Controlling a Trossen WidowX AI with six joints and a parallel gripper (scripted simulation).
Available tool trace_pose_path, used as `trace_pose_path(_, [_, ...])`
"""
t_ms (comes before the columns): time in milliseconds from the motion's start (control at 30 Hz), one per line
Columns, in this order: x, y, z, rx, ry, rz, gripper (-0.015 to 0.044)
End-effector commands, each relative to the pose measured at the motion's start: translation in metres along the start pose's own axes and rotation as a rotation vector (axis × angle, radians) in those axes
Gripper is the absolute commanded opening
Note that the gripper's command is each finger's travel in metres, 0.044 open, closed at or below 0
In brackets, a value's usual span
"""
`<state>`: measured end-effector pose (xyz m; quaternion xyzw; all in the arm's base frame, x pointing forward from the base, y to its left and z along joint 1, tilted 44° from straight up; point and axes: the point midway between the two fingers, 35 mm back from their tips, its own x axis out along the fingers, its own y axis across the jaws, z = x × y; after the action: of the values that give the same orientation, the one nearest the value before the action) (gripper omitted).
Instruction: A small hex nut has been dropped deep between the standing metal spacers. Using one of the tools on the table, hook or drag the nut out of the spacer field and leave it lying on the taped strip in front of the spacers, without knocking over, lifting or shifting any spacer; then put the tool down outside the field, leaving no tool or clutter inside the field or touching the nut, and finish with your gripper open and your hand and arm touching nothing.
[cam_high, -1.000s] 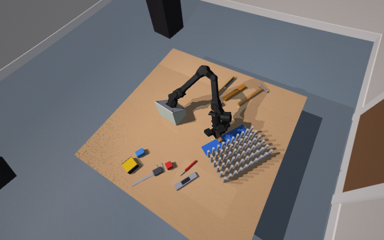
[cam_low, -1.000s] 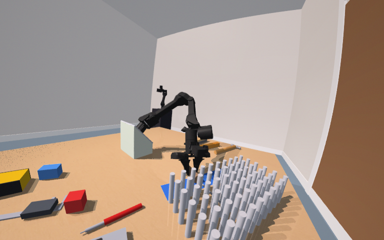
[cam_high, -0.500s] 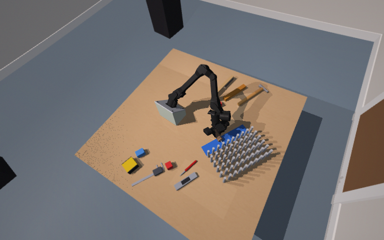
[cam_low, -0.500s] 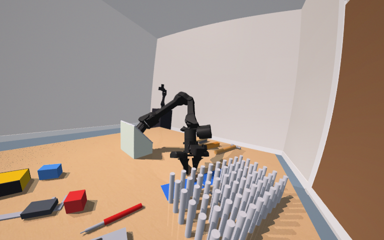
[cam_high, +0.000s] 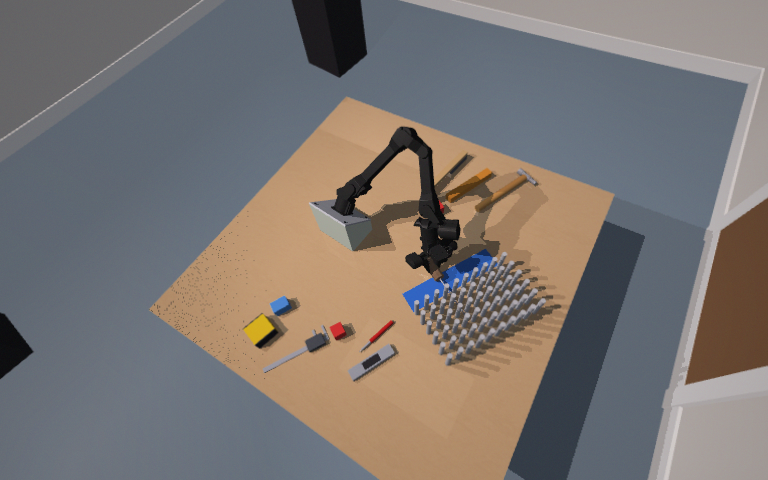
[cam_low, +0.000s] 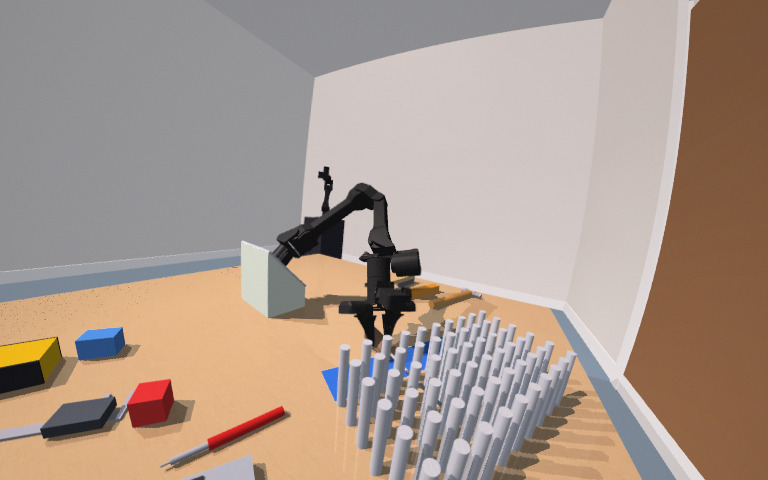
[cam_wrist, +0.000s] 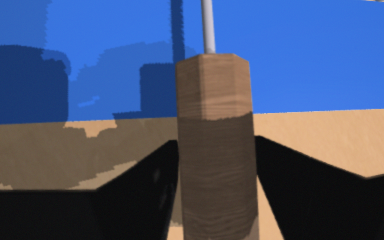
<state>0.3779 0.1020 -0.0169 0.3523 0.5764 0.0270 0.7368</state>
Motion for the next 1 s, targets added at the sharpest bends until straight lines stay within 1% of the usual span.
trace_pose_path(0, [-0.002, -0.001, -0.003, 0.007, -0.003, -0.003, 0.0])
trace_pose_path(967, [-0.009, -0.001, -0.02, 0.008, -0.002, -0.002, 0.0])
